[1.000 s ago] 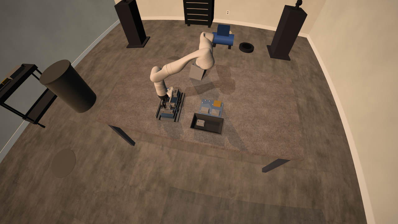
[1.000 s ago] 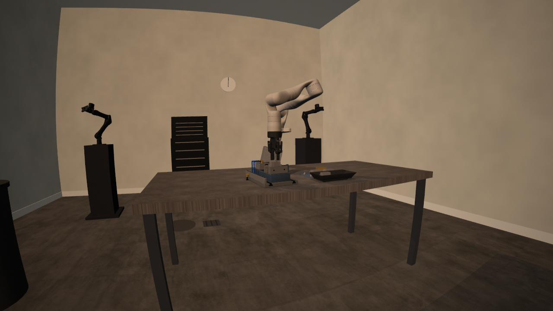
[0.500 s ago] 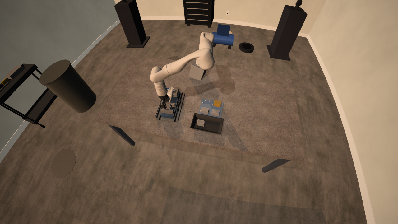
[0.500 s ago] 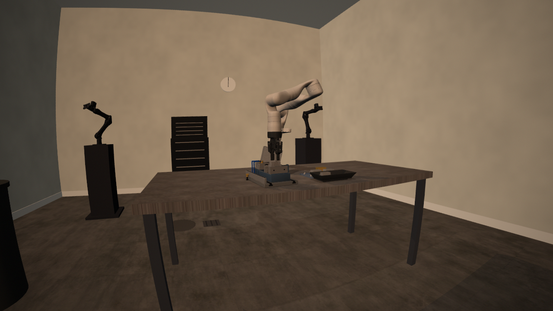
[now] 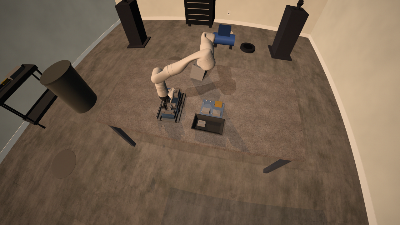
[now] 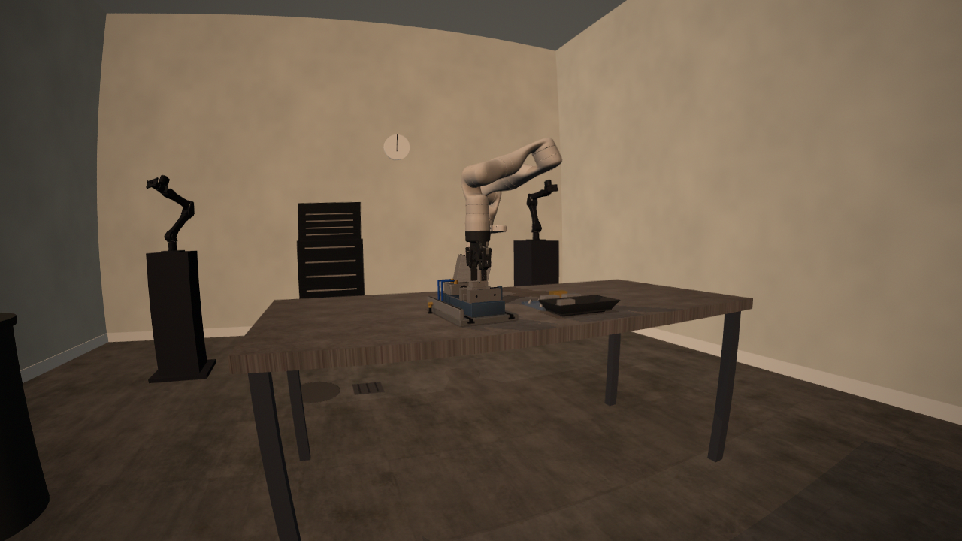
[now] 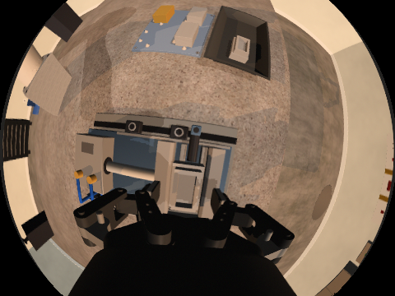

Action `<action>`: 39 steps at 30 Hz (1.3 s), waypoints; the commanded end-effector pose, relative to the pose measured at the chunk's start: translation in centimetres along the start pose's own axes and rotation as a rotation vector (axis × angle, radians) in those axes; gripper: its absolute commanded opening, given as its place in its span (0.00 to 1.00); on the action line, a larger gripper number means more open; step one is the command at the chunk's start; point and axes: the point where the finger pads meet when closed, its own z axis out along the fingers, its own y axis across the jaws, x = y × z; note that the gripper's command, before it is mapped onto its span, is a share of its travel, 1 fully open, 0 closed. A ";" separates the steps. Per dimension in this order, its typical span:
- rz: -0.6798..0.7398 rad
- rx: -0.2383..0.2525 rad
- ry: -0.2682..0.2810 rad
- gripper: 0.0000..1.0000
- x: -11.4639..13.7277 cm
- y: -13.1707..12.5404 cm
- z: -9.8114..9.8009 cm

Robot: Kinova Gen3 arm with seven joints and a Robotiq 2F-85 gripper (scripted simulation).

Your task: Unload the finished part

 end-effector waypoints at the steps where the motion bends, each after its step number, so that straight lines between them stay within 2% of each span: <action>1: 0.000 0.000 -0.001 0.67 0.0 0.0 0.1; 39: 0.000 0.000 -0.001 0.67 0.0 0.0 0.8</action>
